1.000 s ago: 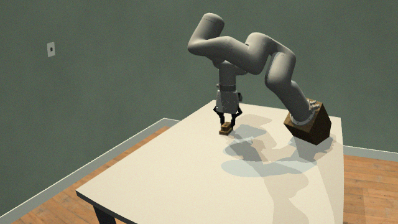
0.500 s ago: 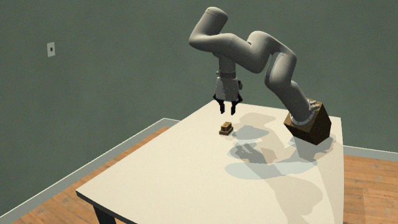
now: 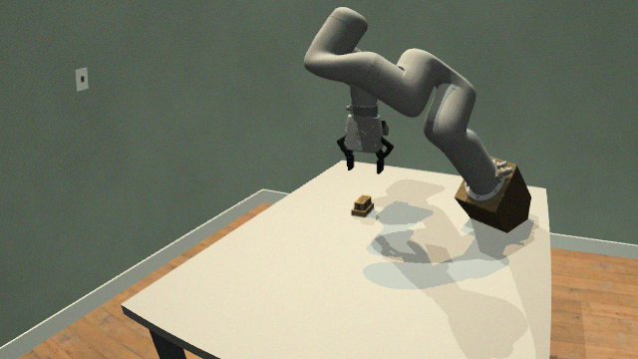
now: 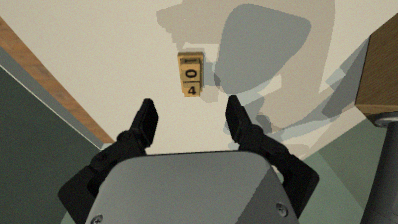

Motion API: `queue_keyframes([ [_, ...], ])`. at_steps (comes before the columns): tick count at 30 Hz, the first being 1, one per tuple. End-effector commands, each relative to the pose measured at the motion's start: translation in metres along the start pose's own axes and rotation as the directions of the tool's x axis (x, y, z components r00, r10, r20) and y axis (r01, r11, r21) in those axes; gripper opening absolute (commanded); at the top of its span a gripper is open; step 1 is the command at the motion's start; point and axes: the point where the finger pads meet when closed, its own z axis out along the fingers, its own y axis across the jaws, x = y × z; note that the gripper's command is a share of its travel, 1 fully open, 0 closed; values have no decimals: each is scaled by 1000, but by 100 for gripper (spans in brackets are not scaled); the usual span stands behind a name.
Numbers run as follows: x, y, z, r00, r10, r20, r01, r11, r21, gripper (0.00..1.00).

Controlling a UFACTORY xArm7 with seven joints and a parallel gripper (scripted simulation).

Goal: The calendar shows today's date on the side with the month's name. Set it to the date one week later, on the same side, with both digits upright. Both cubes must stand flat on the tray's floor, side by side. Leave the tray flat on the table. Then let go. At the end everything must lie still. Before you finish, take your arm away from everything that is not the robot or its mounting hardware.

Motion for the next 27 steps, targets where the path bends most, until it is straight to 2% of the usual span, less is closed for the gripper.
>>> queue_keyframes([
  [1,1,-1,-2,1000,0,-3,0,1000,3,100],
  [19,1,-1,-2,1000,0,-3,0,1000,3,100],
  [27,1,-1,-18,1000,0,-3,0,1000,3,100],
])
